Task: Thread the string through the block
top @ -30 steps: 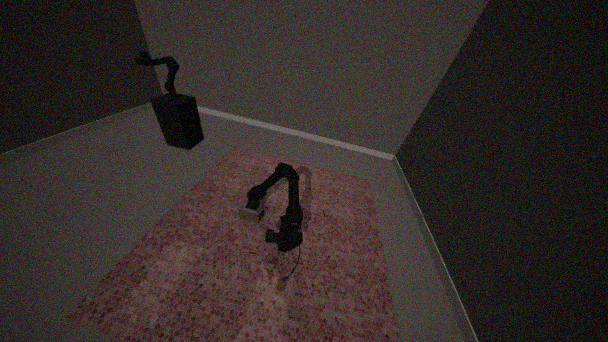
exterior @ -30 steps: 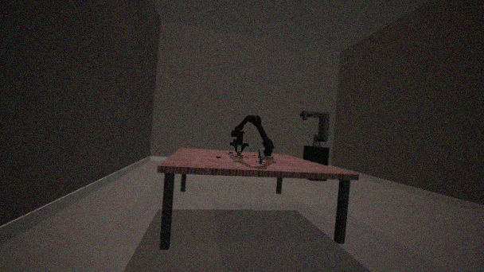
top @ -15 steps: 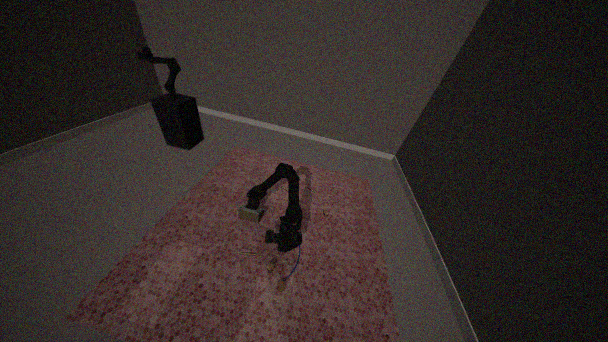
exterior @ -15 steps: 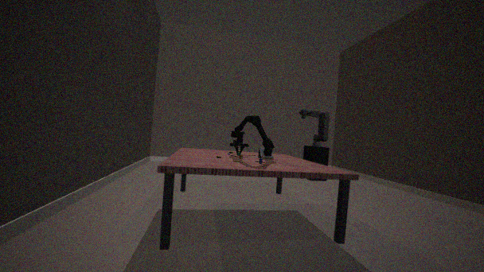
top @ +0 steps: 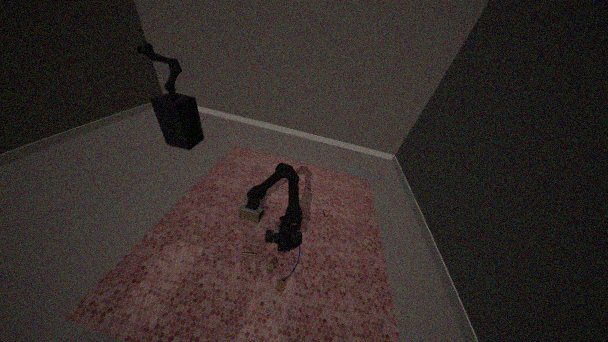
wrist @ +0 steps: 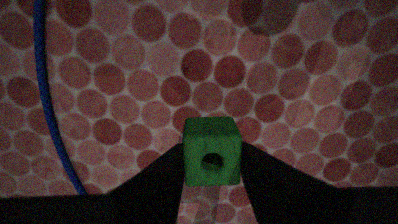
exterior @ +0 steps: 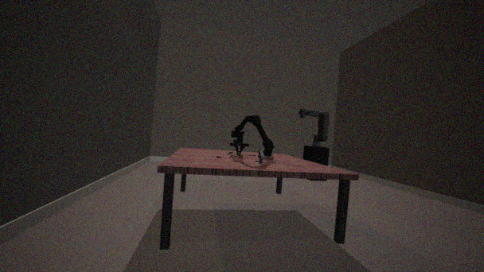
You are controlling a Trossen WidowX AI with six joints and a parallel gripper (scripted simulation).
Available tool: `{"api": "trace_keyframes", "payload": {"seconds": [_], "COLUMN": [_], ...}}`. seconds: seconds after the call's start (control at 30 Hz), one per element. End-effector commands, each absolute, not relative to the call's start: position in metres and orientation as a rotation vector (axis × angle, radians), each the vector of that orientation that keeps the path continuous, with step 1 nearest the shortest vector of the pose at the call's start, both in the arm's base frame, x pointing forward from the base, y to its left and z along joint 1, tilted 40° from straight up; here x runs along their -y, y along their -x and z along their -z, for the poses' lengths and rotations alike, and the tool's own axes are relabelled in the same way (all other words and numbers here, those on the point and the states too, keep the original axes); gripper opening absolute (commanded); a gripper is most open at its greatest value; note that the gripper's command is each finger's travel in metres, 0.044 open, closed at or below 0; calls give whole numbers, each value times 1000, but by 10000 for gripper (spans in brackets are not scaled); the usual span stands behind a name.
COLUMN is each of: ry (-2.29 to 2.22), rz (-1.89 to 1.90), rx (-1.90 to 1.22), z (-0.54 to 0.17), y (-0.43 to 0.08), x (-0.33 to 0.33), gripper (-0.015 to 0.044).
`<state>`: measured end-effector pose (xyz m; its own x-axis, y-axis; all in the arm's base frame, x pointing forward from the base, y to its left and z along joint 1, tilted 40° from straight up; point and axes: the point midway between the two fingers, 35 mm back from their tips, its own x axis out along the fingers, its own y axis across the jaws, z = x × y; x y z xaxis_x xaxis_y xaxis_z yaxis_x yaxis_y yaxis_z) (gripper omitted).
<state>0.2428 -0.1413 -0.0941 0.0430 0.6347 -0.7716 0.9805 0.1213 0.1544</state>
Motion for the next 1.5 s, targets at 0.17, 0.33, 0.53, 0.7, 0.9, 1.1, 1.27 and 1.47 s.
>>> {"api": "trace_keyframes", "payload": {"seconds": [0.17, 0.33, 0.53, 0.7, 0.9, 1.1, 1.27, 1.47], "ry": [-1587, -1587, -1587, -1558, -1518, -1463, -1425, -1367], "rz": [599, 599, 599, 634, 681, 742, 784, 841], "rx": [-1670, -1670, -1671, -1638, -1589, -1527, -1474, -1411], "z": [89, 87, 84, 83, 82, 81, 79, 79], "y": [-243, -242, -242, -242, -241, -240, -240, -239], "x": [145, 147, 150, 147, 143, 138, 134, 128], "gripper": [0, 0, 0, 0, 0, 0, 0, 0]}}
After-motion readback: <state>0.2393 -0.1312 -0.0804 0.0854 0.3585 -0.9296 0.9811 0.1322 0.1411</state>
